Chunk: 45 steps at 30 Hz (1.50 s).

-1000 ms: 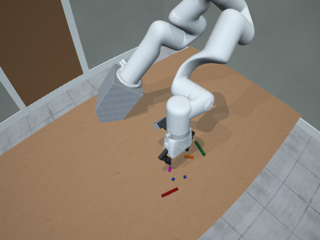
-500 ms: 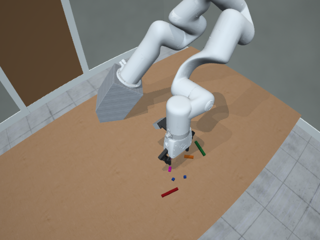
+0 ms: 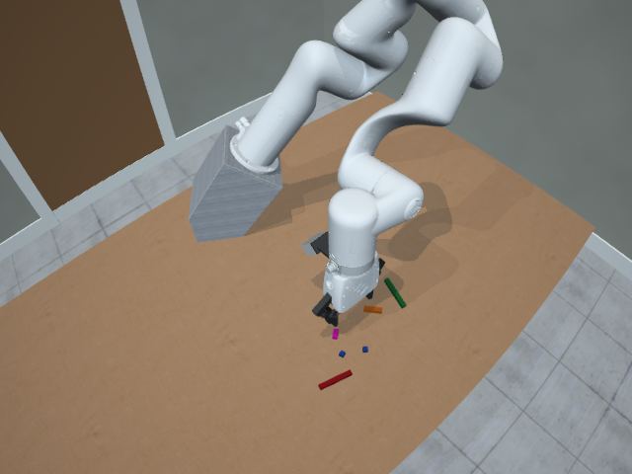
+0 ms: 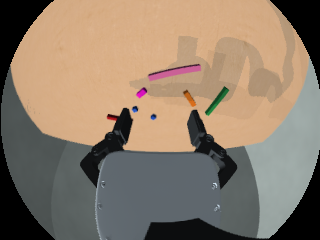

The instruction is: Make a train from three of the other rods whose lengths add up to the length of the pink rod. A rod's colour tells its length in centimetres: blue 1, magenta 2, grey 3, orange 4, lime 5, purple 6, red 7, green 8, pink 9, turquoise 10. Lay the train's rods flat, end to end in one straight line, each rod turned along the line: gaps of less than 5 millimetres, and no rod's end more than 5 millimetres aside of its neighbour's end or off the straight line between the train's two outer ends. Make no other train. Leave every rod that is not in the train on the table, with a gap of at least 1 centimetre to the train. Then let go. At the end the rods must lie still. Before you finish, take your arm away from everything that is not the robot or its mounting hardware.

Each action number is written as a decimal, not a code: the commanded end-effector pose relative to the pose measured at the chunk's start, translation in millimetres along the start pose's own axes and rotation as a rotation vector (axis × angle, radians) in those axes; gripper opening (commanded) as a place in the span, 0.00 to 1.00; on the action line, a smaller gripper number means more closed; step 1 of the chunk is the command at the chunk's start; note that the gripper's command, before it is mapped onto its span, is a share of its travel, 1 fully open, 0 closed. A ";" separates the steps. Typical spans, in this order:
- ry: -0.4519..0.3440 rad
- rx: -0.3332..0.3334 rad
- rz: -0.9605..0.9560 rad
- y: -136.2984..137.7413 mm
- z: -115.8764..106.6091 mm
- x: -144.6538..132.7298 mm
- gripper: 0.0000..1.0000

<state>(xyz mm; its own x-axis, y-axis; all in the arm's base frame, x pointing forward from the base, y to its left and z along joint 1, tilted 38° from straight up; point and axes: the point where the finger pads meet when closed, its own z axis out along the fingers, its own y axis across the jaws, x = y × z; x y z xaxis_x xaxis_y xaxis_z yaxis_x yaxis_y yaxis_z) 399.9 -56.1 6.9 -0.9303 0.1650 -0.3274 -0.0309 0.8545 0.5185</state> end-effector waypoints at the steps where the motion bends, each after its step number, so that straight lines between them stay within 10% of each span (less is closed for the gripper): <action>1: -0.002 0.001 0.001 -0.2 -0.7 -1.0 1.00; 45: -0.004 0.002 1.139 57.3 1.2 -1.4 1.00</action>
<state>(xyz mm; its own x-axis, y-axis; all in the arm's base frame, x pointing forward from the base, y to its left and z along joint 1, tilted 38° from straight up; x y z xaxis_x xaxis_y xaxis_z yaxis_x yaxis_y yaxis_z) 399.8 -11.7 32.3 -0.5237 0.8126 0.2557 0.7612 0.3115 0.5688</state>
